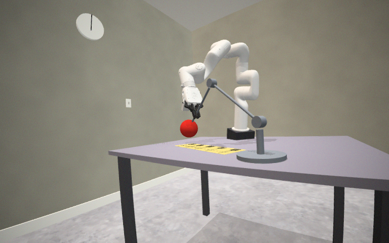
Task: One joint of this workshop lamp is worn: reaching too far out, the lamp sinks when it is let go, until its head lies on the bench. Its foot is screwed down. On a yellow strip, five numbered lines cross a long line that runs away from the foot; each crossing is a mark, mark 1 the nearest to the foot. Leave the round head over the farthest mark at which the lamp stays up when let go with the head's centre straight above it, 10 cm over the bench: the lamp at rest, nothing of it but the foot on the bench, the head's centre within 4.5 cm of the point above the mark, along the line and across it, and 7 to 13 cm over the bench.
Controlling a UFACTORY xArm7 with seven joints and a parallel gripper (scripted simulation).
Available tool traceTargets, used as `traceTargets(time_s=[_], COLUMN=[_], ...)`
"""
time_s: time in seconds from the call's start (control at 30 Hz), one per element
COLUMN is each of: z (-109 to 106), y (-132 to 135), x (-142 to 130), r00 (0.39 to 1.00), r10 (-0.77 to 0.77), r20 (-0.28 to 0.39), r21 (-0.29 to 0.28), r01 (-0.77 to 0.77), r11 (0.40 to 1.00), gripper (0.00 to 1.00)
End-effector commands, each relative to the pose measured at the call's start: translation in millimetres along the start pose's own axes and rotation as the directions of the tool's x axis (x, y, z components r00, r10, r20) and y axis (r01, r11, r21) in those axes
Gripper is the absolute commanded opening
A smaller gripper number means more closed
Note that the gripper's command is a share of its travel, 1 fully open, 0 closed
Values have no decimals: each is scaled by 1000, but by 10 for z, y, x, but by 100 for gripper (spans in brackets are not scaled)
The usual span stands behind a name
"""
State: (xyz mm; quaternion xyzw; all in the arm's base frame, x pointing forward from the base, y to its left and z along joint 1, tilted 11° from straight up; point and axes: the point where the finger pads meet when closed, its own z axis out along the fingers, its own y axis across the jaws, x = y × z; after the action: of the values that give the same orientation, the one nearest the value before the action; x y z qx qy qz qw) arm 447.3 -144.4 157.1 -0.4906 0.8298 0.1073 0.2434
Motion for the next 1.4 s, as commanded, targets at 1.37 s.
traceTargets(time_s=[1.37], z=[-25], y=[-16], x=[748], r00=[1000], r10=[1], r20=[0], r21=[5], r01=[-1], r11=[1000], gripper=[0])
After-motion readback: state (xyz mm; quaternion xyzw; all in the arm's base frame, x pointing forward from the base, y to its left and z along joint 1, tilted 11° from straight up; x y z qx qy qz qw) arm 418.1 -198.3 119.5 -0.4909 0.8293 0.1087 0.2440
